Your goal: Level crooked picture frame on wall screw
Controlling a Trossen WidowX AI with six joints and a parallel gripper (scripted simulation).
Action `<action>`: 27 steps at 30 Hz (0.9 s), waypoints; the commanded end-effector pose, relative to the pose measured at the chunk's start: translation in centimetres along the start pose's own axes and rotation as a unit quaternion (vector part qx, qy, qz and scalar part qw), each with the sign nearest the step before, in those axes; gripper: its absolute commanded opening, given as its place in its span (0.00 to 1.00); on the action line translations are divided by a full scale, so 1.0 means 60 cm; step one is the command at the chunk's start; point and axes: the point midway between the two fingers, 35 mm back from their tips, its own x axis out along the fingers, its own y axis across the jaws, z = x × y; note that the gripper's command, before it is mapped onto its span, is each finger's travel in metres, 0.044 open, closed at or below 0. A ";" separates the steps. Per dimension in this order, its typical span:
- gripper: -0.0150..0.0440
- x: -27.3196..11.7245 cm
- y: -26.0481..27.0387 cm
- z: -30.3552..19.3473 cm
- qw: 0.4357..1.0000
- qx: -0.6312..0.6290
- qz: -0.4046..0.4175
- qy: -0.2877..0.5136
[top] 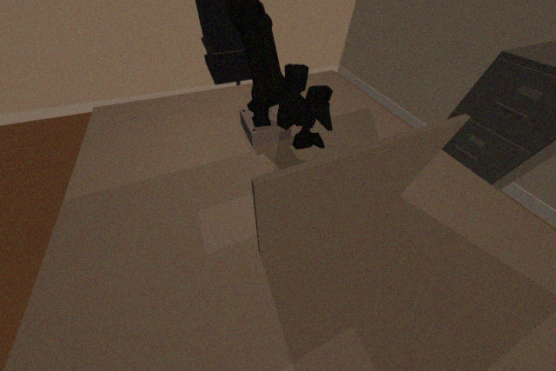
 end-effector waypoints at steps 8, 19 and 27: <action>0.69 -0.050 0.035 -0.032 1.000 -0.001 -0.003 0.000; 0.69 -0.151 0.068 -0.029 1.000 -0.006 -0.006 0.000; 0.69 -0.171 0.069 -0.019 1.000 -0.007 -0.007 0.000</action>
